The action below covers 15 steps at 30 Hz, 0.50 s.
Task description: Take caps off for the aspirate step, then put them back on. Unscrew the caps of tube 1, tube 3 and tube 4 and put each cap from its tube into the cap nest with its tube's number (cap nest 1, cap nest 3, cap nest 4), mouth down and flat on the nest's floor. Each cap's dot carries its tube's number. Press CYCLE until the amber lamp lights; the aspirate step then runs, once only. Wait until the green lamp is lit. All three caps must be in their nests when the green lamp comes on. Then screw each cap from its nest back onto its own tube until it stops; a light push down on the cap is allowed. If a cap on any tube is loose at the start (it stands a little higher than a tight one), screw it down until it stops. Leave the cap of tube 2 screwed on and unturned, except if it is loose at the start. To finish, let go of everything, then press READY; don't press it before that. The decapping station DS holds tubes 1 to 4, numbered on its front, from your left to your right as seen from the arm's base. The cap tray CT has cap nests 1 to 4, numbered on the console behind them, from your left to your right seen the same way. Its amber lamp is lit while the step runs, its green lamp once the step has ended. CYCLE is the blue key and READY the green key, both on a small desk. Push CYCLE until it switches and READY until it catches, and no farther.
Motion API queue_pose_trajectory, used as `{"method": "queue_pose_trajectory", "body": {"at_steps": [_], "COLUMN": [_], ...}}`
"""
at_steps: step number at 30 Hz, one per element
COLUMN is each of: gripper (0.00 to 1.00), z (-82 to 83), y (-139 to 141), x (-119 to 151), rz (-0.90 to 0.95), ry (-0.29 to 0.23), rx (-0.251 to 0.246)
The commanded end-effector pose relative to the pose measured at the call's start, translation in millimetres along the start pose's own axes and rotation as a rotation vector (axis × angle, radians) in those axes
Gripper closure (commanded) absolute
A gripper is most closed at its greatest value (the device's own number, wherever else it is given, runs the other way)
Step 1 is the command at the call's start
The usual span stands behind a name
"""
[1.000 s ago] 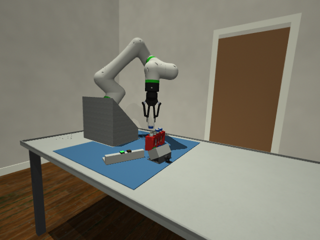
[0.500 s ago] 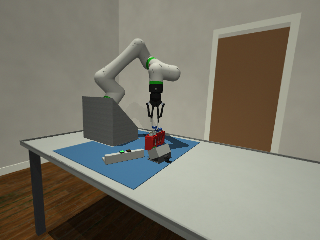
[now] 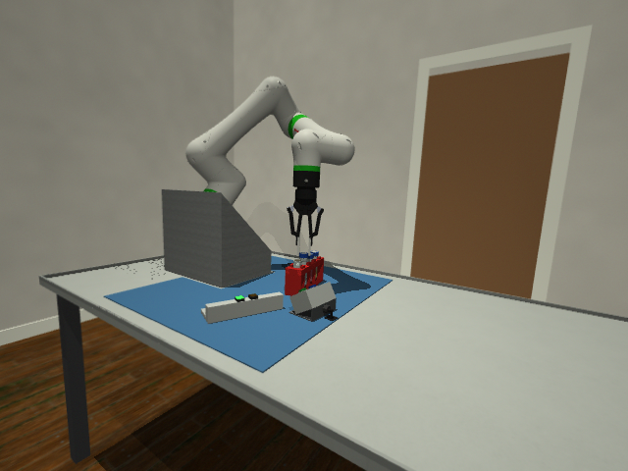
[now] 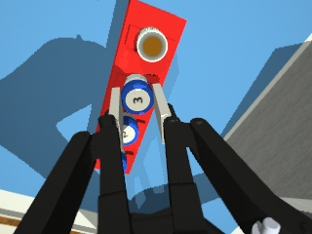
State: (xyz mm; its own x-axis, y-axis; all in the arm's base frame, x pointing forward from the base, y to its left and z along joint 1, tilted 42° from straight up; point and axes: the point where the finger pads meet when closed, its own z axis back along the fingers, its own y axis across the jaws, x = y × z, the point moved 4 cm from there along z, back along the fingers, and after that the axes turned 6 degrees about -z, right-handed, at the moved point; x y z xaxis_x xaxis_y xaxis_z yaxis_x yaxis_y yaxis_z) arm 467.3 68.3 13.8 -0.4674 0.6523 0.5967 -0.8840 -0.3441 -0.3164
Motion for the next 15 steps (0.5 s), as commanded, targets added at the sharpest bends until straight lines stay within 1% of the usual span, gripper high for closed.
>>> {"method": "queue_pose_trajectory", "body": {"at_steps": [1,15], "gripper": [1.00,1.00], "z": [0.2,-6.1], "y": [-0.1,-0.1], "x": [-0.2,-0.2], "rz": [0.000,0.000], "ry": [0.000,0.000], "rx": [0.000,0.000]}}
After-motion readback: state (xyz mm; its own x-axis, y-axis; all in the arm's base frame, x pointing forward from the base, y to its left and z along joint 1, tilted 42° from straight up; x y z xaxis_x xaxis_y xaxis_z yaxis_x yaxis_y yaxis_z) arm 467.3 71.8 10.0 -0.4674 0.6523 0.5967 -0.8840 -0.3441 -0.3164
